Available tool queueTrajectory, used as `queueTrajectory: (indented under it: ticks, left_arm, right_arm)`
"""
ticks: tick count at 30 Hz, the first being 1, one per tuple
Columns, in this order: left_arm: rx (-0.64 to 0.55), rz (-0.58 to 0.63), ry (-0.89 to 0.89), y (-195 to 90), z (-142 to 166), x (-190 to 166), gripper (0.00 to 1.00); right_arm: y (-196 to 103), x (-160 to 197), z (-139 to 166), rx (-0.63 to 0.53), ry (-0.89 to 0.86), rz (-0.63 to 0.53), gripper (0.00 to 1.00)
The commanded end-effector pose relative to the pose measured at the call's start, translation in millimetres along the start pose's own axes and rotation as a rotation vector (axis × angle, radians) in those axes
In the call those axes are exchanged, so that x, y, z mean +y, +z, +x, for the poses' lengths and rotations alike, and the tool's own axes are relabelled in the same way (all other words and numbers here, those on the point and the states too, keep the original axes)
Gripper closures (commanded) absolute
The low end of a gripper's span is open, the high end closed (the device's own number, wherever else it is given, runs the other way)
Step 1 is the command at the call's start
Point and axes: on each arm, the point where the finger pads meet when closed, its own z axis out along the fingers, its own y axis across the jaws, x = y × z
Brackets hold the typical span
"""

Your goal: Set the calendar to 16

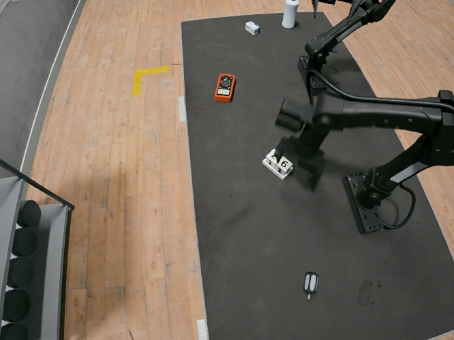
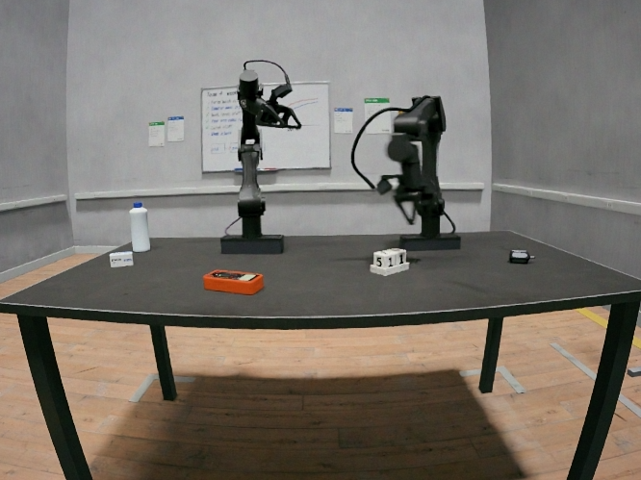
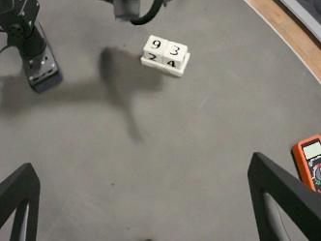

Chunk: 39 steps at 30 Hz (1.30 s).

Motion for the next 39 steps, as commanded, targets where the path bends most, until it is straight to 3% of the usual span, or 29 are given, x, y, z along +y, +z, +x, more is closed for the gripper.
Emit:
queueTrajectory:
  ticks: [1,13,26,29,37,39]
  left_arm:
    - [0.014,-0.027,0.077,-11,-33,17,0.0]
    - [0.01,-0.078,0.321,-23,-107,45,0.0]
    - [0.003,-0.09,0.341,-26,-115,48,0.0]
    - [-0.018,-0.109,0.27,-26,-117,53,0.34]
    - [-0.066,-0.046,-0.132,-4,-103,48,0.36]
    - [-0.066,-0.046,-0.132,-4,-103,48,0.36]
  right_arm:
    - [-7,7,-8,-0.029,-0.046,-0.005,0.0]
    - [-7,7,-8,-0.03,-0.047,-0.005,0.0]
    - [-3,7,-4,-0.013,-0.028,-0.02,0.0]
    - [-5,5,-6,-0.026,-0.04,-0.001,0.0]
    - [8,-6,6,-0.039,-0.057,0.04,0.0]
    - [8,-6,6,-0.039,-0.057,0.04,0.0]
